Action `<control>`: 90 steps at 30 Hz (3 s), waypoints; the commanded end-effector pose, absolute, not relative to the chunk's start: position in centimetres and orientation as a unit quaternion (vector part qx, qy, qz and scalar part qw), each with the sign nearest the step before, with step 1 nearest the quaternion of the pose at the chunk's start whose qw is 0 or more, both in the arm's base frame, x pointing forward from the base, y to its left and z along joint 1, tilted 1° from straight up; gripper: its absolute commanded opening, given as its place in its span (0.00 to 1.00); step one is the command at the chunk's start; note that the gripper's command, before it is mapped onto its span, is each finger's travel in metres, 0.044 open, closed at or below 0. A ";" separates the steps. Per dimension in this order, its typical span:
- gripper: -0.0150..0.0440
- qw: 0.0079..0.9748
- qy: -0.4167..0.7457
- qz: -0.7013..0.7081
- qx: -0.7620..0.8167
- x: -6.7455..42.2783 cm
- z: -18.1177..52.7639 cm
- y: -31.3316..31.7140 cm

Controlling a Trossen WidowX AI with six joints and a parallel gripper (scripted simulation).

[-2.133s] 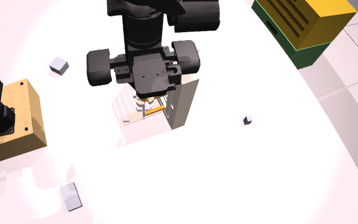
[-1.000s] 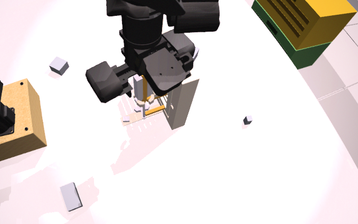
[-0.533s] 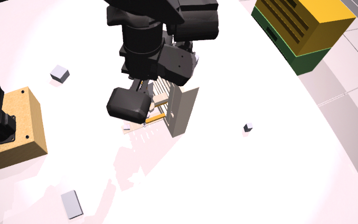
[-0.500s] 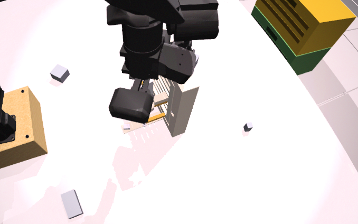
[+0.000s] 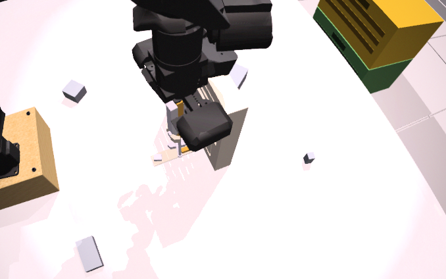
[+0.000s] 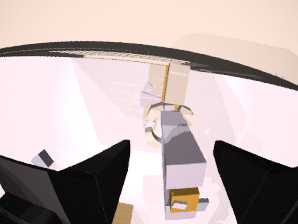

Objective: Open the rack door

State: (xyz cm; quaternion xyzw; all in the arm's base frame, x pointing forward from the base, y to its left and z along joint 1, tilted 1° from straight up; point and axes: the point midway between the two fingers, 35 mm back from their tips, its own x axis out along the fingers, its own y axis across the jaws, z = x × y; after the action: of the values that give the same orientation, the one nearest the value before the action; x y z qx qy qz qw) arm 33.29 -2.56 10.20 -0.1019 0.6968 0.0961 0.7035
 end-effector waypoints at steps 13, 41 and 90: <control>0.74 0.616 0.610 0.349 -0.356 33.4 10.2 -2.5; 0.70 0.410 0.407 0.572 -0.582 33.3 10.2 -2.5; 0.28 0.455 0.452 0.538 -0.547 32.7 10.2 -2.4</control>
State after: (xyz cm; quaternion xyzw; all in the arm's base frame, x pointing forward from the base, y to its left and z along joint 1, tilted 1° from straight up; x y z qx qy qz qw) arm 33.12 -2.50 10.21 -0.5604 0.4368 0.5486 0.4408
